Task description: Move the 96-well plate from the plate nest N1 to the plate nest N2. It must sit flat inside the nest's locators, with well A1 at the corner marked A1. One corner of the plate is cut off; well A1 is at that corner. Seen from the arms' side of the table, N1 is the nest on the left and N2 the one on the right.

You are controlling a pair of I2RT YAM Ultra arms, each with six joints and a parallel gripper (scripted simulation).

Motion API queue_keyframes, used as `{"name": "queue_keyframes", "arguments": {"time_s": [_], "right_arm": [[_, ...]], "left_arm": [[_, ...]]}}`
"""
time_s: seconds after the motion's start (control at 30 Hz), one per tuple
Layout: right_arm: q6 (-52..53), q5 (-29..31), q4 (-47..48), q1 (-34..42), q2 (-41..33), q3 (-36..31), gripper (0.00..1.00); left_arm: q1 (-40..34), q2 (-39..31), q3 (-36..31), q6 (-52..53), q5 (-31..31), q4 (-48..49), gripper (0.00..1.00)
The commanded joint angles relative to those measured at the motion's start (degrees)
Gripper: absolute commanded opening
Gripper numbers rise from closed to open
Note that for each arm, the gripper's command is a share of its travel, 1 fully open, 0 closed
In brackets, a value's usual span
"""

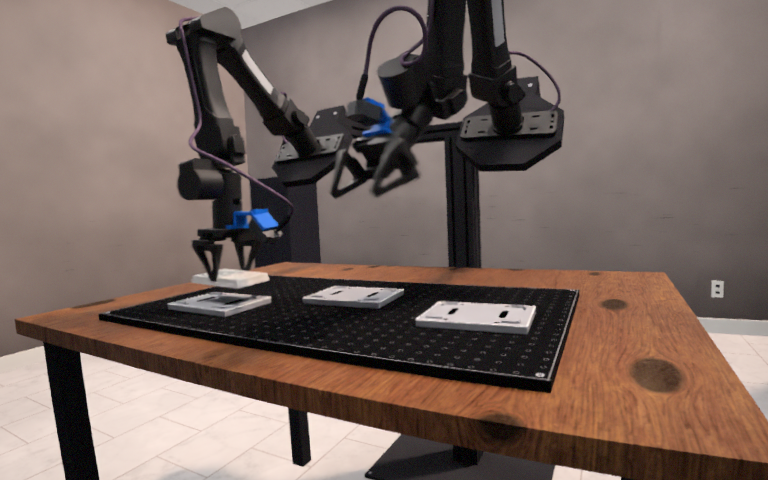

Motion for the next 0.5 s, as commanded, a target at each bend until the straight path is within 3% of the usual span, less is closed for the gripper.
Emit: {"name": "queue_keyframes", "arguments": {"time_s": [0.0, 0.03, 0.47], "right_arm": [[-2.2, -3.7, -2.5, -1.1, -1.8, 1.5, 0.79], [-2.2, -3.7, -2.5, -1.1, -1.8, 1.5, 0.79], [-2.6, -4.7, -3.4, -3.7, -1.8, 3.3, 0.79]], "left_arm": [[-4.9, 1.2, -1.8, 4.8, -5.7, 2.7, 1.00], [-4.9, 1.2, -1.8, 4.8, -5.7, 2.7, 1.00], [-40.4, 5.3, -6.4, 16.1, -21.4, 9.0, 1.00]]}}
